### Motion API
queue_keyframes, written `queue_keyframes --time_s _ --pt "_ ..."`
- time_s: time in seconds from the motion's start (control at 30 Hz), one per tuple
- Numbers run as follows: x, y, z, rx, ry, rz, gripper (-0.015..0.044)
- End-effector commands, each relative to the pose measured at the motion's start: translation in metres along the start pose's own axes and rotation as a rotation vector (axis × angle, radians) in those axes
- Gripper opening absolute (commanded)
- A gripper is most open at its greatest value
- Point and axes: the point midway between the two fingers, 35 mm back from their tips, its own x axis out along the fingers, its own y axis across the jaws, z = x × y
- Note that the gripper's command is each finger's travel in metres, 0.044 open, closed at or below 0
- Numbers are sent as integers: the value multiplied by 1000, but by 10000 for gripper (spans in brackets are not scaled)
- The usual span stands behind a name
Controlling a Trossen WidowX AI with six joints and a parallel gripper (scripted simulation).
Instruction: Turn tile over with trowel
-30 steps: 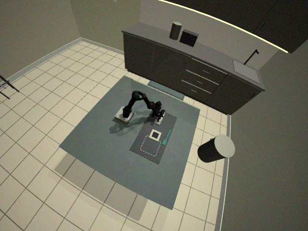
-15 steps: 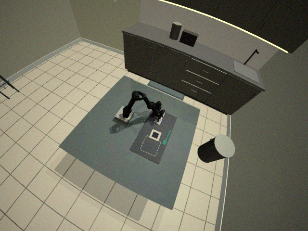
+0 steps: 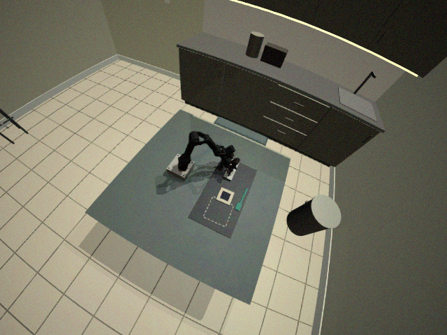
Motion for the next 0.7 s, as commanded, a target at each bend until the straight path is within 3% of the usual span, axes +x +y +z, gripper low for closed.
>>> queue_keyframes --time_s 0.0,0.27,0.67 --pt "-16 -25 3 19 -11 -29 0" --pt "-24 -33 1 20 -11 -29 0" --pt "-2 -42 -37 49 -47 -15 0"
